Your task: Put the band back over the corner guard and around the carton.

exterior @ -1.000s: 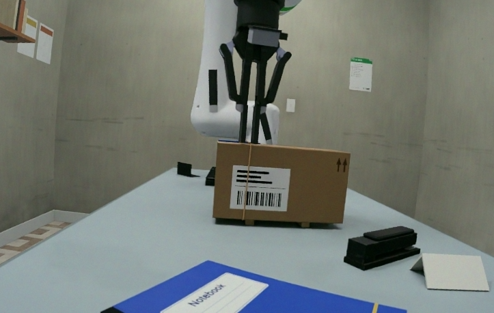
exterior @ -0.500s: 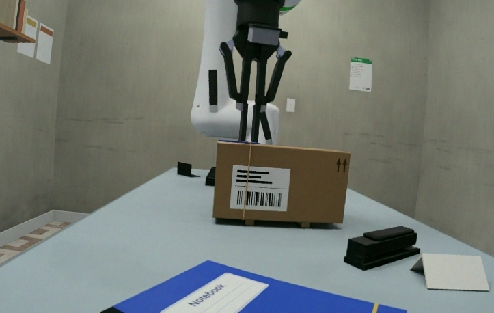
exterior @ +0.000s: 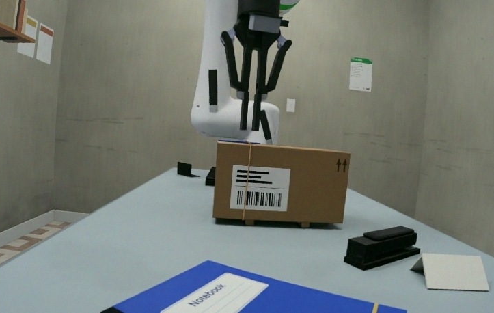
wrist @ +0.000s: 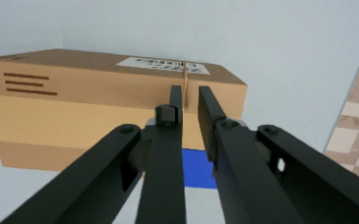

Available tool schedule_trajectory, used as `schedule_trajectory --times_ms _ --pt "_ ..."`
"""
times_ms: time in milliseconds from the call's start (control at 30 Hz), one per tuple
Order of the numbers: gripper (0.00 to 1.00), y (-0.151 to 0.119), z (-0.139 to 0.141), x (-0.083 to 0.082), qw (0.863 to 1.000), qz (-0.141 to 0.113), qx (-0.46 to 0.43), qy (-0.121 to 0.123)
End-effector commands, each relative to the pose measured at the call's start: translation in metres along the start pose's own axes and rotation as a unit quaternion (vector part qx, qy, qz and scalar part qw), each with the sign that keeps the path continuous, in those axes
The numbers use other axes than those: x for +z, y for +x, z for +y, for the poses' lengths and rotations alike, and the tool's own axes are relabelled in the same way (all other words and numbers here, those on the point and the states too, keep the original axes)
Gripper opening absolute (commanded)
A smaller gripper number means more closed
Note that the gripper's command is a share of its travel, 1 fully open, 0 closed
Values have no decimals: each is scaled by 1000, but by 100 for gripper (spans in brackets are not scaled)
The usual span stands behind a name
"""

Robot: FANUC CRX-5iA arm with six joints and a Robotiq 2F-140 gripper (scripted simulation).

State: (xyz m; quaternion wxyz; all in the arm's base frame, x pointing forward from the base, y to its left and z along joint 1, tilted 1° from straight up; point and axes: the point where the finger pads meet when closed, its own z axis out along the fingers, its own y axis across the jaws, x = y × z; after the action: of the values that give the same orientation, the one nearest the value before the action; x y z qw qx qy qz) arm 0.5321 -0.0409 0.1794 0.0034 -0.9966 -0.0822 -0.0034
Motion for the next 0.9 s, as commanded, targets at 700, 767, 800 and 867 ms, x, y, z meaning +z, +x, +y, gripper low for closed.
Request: schedule_trajectory --times_ms 700,767,800,867 --pt "18 0 0 -46 1000 1 0 0" --pt "18 0 0 -49 1000 1 0 0" --pt "18 0 0 -50 1000 1 0 0" --pt "18 0 0 -52 1000 1 0 0"
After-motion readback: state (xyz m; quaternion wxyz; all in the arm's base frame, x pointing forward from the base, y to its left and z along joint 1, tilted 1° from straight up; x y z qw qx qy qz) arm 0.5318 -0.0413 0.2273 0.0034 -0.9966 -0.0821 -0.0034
